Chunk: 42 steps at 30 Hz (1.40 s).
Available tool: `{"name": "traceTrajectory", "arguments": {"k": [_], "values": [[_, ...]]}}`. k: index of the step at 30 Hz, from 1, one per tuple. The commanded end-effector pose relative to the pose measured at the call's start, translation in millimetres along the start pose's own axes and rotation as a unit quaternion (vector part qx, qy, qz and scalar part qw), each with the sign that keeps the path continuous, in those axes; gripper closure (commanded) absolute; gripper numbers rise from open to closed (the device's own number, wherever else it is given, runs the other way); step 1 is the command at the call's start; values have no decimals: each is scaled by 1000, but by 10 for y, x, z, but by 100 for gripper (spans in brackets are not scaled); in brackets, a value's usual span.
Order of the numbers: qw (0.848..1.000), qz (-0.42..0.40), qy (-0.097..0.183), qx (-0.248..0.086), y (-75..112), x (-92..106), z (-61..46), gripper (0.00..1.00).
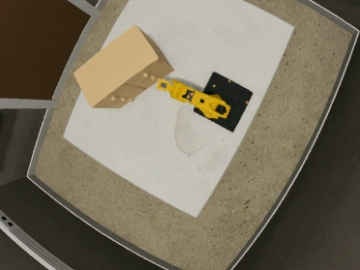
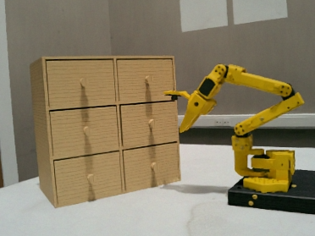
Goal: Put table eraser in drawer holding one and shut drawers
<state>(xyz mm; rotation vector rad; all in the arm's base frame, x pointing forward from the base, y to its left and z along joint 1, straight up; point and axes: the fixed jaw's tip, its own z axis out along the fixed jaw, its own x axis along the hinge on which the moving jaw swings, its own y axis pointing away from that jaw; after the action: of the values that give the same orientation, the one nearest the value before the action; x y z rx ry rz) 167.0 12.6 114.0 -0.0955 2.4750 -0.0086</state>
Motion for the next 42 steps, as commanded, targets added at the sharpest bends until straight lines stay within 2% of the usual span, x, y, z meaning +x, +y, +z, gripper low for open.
{"name": "traceTrajectory", "arguments": {"k": [1,29,35,38,42], "values": [[1000,10,-15,3,-18,-54,-24,79],[1000,10,-15,3,-18,-54,-24,79],[992,12,122,0,-26,179,52,75],[982,13,190,-3,-28,293,65,73],[960,16,279,-7,-30,436,58,71]]}}
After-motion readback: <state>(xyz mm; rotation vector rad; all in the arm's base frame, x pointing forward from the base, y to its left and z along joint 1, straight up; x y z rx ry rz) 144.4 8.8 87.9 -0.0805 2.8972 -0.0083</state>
